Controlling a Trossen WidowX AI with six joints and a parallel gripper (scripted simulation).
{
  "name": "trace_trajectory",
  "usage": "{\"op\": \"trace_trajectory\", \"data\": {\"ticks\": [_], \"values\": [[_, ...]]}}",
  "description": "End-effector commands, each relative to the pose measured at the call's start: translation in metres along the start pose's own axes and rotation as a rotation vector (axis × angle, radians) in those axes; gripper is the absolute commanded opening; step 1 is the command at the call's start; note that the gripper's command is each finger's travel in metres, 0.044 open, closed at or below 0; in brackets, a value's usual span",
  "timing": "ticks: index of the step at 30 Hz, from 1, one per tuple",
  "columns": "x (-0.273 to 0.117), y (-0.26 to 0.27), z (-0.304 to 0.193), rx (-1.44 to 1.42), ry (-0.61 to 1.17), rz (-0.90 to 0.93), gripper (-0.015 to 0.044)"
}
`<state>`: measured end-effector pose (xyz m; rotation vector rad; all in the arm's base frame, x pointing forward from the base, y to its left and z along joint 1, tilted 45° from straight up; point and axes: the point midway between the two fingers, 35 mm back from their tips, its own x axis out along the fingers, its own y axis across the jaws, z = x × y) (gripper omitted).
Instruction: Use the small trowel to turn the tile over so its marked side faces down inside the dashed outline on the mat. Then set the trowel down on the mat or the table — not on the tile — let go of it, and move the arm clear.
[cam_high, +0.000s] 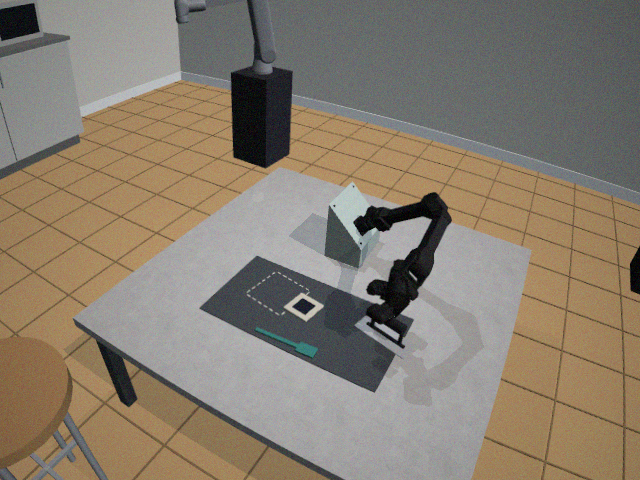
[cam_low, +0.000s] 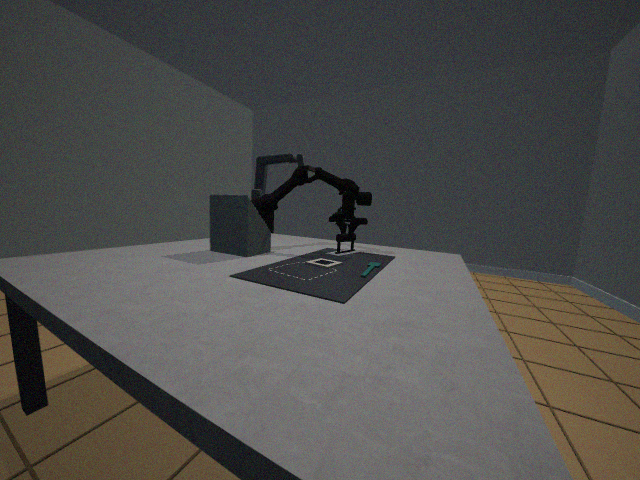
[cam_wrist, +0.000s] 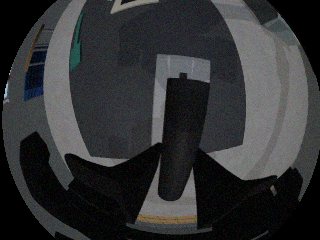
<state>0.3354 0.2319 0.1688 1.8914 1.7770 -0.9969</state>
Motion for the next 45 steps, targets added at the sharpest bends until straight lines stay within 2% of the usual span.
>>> {"op": "trace_trajectory", "data": {"ticks": [1,6,11,12,30,35,42,43,45], "values": [[0.001,0.0,0.001,0.04,-0.005,-0.004,0.013],[0.001,0.0,0.001,0.04,-0.005,-0.004,0.013],[0.001,0.0,0.001,0.04,-0.005,-0.004,0.0261],[0.001,0.0,0.001,0.04,-0.005,-0.004,0.027],[0.001,0.0,0.001,0.04,-0.005,-0.004,0.027],[-0.041,-0.003,0.002,0.072,-0.004,-0.004,0.027],[-0.043,-0.003,0.002,0.074,-0.004,-0.004,0.027],[-0.045,-0.001,0.002,0.075,-0.004,0.007,0.0296],[-0.054,-0.001,0.002,0.075,-0.004,0.008,0.03]]}}
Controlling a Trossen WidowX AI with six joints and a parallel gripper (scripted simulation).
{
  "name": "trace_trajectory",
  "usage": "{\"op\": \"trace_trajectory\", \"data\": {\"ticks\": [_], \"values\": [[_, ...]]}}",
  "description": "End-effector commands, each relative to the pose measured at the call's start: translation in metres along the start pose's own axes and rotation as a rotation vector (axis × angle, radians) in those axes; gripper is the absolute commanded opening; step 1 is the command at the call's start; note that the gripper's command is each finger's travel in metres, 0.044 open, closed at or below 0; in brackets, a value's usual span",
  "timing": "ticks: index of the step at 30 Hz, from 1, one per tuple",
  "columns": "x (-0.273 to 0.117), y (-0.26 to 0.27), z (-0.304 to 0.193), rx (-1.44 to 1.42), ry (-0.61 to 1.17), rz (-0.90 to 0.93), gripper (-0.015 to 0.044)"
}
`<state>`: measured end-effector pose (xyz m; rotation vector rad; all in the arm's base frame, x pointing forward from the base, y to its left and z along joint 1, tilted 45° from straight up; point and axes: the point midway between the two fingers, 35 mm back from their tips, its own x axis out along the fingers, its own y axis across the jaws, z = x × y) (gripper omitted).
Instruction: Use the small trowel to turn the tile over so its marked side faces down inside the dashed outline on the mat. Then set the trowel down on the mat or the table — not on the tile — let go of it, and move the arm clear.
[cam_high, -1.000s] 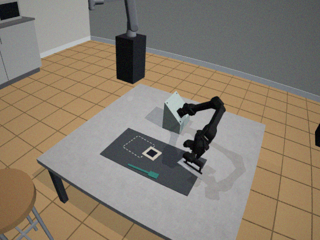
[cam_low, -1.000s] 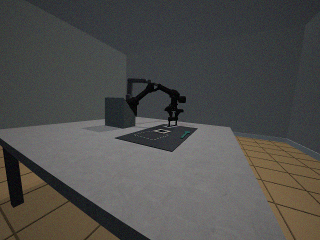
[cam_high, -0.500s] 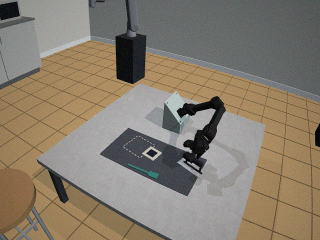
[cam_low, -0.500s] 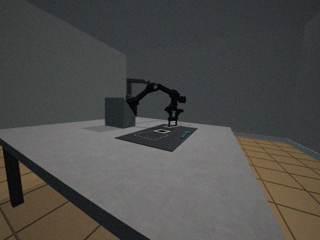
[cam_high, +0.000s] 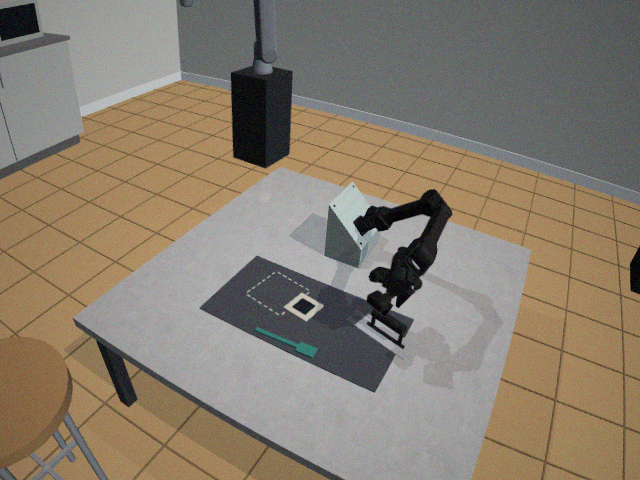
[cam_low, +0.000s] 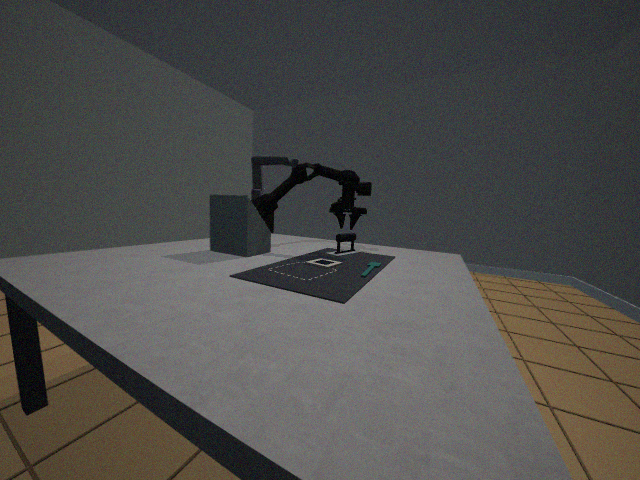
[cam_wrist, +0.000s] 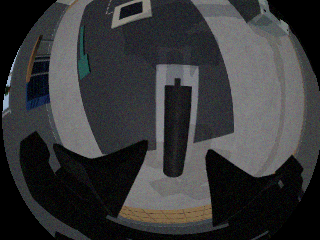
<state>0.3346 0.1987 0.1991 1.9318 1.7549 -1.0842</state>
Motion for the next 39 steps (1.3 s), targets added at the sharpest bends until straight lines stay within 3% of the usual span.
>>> {"op": "trace_trajectory", "data": {"ticks": [1,39], "values": [[-0.009,0.001,0.0,-0.001,0.004,0.005,0.03],[0.015,-0.018,-0.002,-1.145,-0.237,0.216,0.03]]}}
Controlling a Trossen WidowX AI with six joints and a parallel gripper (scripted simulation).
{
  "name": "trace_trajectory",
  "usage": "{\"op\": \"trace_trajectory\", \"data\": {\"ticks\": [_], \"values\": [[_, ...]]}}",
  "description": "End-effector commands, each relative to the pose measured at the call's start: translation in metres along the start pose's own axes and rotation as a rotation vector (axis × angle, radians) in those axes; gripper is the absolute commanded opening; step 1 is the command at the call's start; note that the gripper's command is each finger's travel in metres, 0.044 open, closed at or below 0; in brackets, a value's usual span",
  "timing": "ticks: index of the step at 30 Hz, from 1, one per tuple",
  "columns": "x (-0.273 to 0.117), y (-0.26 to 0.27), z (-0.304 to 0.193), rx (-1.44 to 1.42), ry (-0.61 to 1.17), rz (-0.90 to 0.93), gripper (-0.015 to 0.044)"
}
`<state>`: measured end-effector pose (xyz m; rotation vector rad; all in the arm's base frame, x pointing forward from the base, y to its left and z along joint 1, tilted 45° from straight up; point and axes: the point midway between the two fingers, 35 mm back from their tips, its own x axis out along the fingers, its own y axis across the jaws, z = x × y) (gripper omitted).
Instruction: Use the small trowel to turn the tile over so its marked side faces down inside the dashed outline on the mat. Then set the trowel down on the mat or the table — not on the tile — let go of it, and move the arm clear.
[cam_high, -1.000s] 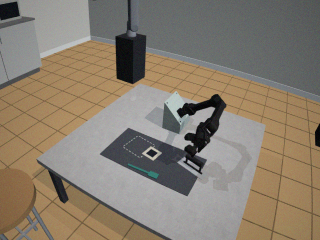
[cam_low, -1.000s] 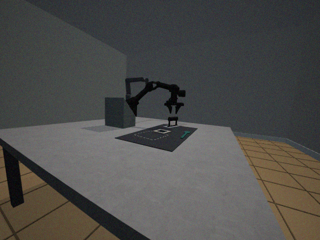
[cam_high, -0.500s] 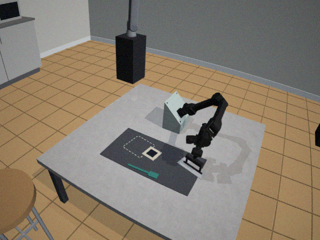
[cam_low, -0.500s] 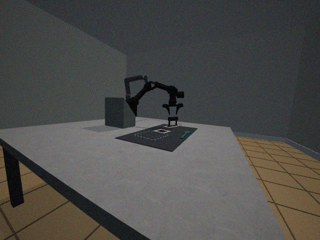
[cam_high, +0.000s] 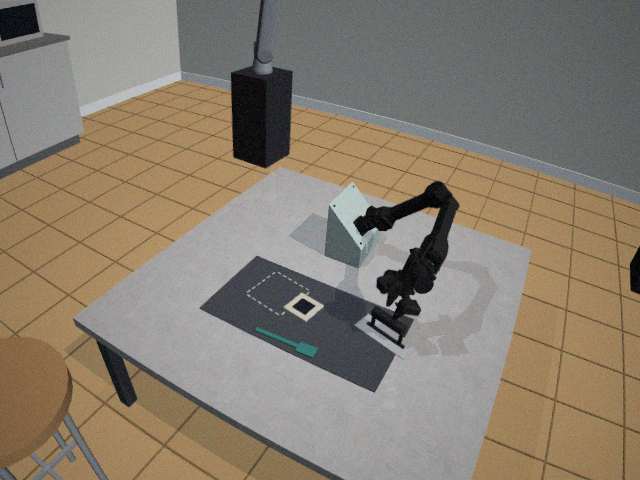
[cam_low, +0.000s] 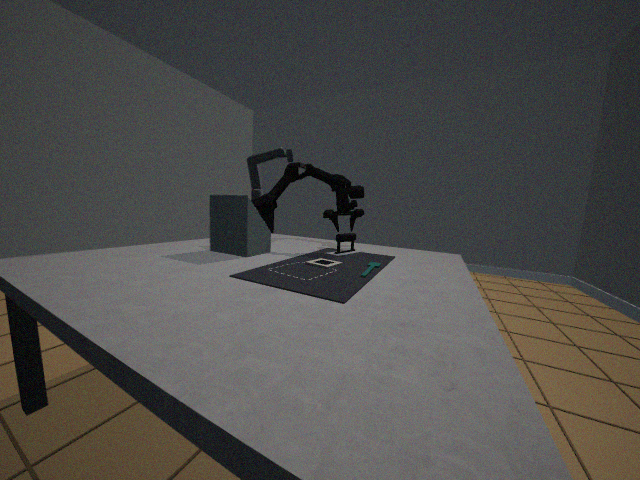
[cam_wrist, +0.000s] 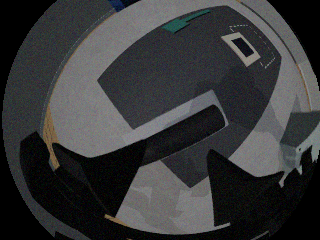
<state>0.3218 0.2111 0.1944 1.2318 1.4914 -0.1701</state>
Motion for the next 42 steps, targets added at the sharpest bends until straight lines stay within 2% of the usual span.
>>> {"op": "trace_trajectory", "data": {"ticks": [1,22,42], "values": [[0.001,-0.002,-0.006,-0.138,-0.036,0.014,0.03],[0.01,-0.008,-0.015,-0.805,-0.228,0.042,0.03],[0.017,-0.02,-0.016,-1.448,-0.45,-0.023,0.03]]}}
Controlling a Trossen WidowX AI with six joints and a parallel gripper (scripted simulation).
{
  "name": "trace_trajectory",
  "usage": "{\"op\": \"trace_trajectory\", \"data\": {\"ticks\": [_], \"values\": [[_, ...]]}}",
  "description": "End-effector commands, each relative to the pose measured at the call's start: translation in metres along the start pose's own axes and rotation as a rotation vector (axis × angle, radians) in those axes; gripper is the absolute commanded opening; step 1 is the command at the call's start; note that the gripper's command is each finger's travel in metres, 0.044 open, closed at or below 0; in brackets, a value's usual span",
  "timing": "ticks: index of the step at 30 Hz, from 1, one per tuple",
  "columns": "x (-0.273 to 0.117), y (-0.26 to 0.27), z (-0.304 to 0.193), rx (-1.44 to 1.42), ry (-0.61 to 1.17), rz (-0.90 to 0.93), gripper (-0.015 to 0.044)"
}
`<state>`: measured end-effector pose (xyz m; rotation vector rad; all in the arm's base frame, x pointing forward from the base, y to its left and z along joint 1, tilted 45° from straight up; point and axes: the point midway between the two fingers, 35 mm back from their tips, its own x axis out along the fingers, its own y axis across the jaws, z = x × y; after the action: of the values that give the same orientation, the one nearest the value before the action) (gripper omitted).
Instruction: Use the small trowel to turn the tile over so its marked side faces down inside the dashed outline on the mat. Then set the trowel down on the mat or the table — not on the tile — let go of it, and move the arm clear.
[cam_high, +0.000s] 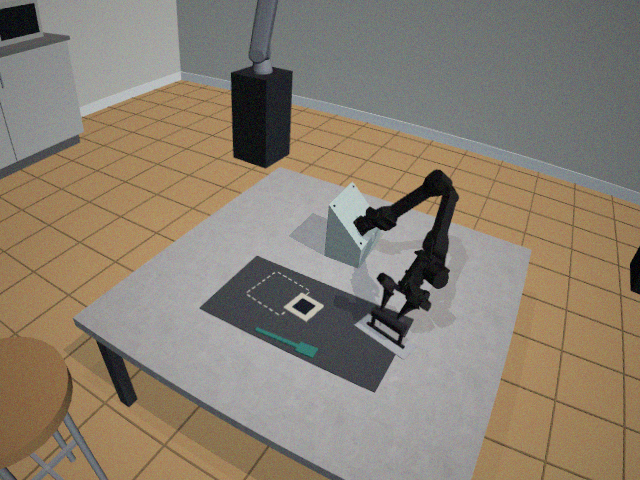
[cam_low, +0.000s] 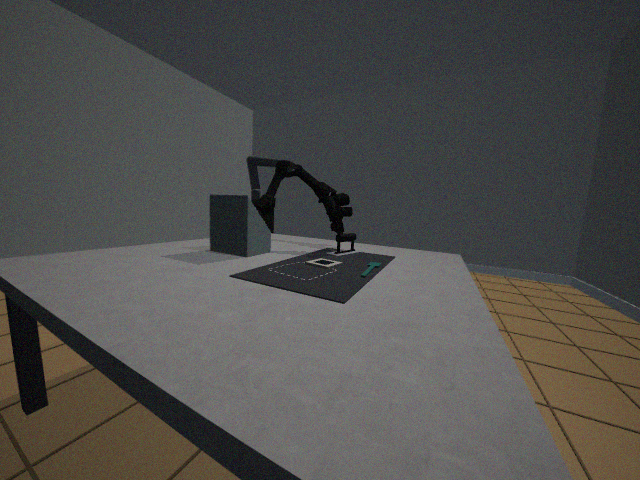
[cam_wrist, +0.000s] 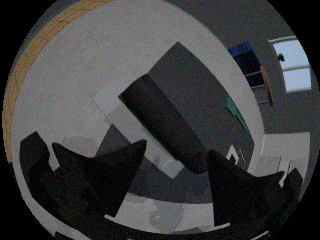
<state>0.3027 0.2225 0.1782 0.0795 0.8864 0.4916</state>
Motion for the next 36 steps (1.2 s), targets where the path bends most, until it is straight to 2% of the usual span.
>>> {"op": "trace_trajectory", "data": {"ticks": [1,21,36], "values": [[0.0,0.001,-0.004,-0.146,-0.036,-0.022,0.03],[-0.005,-0.002,-0.018,-0.769,-0.167,-0.173,0.03],[0.005,-0.002,-0.015,-0.788,-0.17,-0.179,0.03]]}}
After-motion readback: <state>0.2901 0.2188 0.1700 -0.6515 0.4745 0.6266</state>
